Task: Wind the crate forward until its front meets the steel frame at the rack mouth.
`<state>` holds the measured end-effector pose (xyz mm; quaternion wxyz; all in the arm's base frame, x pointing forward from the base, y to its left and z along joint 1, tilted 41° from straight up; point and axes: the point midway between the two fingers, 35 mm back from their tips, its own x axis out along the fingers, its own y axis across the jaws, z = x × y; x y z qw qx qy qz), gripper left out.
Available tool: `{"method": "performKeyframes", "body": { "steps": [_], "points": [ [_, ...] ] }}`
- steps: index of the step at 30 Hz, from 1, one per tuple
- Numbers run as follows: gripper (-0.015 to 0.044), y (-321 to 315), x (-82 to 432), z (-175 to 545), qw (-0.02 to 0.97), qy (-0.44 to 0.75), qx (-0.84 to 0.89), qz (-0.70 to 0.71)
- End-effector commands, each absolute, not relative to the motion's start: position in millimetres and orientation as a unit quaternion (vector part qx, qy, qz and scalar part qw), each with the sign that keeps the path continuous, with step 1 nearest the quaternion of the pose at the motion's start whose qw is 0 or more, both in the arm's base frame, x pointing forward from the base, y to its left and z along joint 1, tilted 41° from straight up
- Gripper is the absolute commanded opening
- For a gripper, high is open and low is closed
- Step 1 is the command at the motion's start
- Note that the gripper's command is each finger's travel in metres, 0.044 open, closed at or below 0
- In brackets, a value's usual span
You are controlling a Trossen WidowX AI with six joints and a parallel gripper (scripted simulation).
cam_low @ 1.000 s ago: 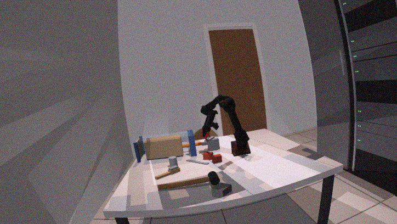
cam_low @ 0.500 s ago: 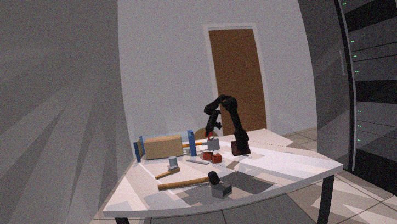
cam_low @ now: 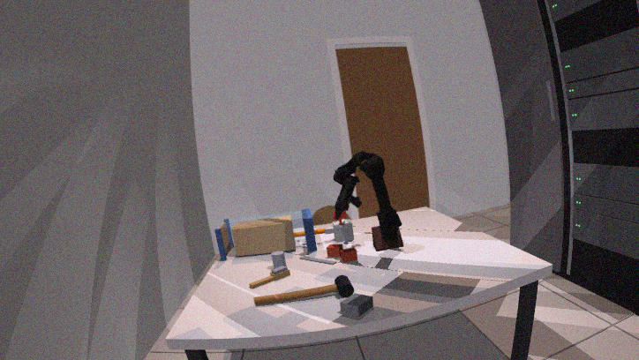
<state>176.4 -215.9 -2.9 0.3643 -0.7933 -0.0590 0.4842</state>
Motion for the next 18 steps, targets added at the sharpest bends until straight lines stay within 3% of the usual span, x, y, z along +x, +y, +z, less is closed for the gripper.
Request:
{"method": "performKeyframes", "body": {
  "steps": [1,18],
  "points": [
    [0.0000,-211.7,161.7,-5.3,0.372,-0.054,-0.783,0.495],
    [0.0000,-210.6,135.9,-8.3,0.372,-0.053,-0.783,0.496]
  ]
}}
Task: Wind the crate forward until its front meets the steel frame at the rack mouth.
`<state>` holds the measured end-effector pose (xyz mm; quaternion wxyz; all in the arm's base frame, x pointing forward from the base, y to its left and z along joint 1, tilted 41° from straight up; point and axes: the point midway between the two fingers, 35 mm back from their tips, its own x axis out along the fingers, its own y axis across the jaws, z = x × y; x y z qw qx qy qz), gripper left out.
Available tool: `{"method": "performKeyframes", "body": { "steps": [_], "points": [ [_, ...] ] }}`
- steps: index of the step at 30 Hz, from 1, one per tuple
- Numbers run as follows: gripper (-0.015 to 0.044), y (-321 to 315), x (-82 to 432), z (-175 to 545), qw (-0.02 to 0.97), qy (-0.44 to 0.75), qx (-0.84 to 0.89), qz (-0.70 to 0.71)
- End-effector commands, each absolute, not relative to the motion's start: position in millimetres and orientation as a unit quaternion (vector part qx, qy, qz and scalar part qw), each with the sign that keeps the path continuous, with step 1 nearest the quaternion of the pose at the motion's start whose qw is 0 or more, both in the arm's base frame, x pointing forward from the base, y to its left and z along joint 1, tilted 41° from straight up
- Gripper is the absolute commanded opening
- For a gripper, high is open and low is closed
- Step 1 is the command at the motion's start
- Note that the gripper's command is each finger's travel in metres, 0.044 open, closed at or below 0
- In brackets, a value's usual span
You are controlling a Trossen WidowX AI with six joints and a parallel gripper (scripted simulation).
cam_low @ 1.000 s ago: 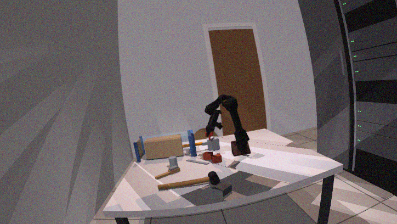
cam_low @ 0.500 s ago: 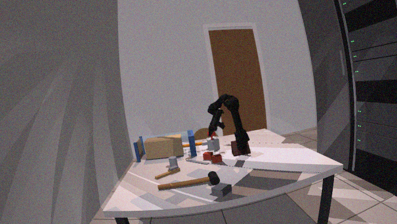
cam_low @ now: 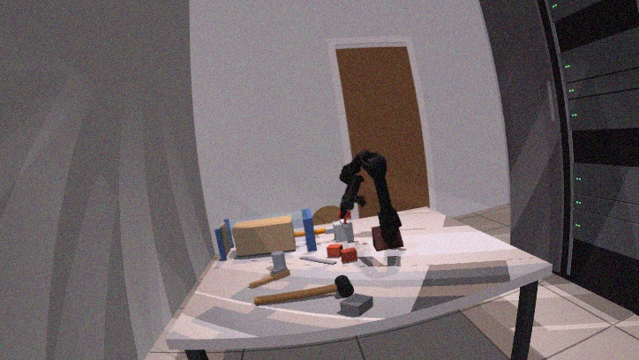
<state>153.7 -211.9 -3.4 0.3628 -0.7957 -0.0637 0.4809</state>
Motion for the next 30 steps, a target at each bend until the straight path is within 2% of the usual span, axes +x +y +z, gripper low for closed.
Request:
{"method": "performKeyframes", "body": {
  "steps": [1,30],
  "points": [
    [0.0000,-210.6,134.8,-8.5,0.372,-0.053,-0.783,0.496],
    [0.0000,-220.4,94.3,-22.3,0.371,-0.052,-0.782,0.497]
  ]
}}
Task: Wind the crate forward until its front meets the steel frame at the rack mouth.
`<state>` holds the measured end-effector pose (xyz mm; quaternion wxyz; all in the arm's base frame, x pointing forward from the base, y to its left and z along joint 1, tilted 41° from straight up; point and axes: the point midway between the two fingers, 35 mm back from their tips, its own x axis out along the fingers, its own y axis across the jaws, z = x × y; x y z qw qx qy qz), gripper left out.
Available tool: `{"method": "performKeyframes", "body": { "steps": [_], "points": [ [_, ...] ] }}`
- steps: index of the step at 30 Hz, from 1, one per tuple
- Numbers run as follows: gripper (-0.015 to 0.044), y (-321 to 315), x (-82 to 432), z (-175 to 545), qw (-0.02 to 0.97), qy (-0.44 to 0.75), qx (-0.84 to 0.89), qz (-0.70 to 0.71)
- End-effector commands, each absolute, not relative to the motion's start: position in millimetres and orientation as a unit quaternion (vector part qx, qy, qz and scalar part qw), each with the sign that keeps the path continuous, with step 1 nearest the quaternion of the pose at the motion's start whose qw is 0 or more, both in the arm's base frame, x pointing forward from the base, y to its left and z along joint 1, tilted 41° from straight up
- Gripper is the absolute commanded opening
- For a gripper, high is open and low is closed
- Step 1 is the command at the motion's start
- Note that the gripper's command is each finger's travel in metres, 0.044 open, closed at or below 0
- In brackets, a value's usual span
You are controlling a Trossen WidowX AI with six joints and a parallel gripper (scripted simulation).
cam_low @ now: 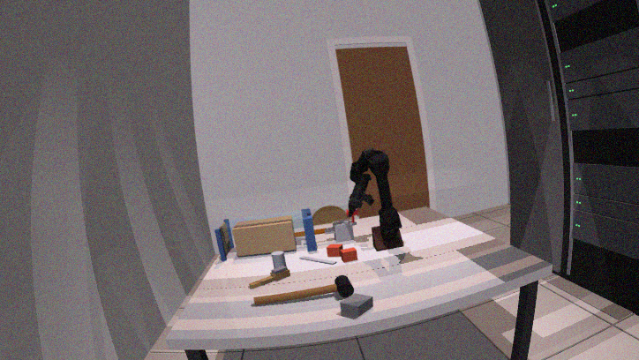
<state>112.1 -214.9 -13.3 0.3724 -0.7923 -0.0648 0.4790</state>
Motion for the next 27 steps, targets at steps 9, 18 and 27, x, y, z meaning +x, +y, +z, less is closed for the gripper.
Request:
{"method": "performKeyframes", "body": {
  "steps": [9,18,27],
  "points": [
    [0.0000,-225.9,83.9,-28.2,0.371,-0.052,-0.782,0.498],
    [0.0000,-232.9,74.1,-35.2,0.370,-0.051,-0.782,0.498],
    [0.0000,-240.5,66.2,-42.4,0.370,-0.051,-0.782,0.498]
  ]
}}
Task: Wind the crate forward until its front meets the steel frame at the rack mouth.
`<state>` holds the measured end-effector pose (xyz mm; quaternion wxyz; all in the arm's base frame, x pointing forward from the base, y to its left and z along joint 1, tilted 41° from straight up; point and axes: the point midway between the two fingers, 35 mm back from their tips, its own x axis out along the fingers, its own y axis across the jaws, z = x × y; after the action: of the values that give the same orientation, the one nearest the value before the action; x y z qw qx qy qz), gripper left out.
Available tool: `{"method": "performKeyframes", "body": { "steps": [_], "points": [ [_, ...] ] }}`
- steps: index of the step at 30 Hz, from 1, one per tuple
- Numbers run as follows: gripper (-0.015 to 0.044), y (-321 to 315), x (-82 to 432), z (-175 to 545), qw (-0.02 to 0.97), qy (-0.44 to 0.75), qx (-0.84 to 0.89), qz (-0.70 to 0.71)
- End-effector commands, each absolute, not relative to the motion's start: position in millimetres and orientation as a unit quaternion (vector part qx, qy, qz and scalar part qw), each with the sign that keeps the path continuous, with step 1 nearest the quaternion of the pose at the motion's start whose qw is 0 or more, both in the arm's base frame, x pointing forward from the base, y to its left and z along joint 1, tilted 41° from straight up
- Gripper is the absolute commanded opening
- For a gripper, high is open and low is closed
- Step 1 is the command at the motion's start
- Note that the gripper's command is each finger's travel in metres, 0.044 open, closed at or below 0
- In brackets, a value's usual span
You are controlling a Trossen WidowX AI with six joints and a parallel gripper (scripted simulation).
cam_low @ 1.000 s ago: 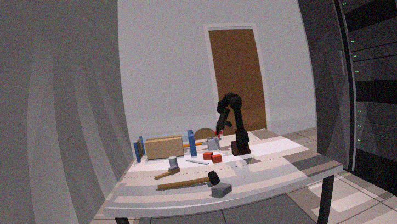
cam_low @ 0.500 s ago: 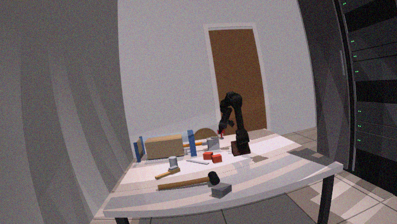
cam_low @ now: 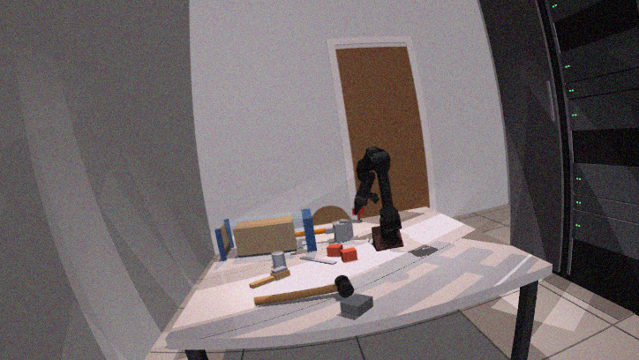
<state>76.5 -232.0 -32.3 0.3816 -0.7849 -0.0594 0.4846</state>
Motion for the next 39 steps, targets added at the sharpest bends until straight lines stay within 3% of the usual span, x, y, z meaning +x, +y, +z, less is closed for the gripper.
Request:
{"method": "performKeyframes", "body": {
  "steps": [1,39],
  "points": [
    [0.0000,-241.6,65.2,-43.4,0.370,-0.051,-0.782,0.498],
    [0.0000,-282.5,49.7,-77.8,0.368,-0.049,-0.783,0.499]
  ]
}}
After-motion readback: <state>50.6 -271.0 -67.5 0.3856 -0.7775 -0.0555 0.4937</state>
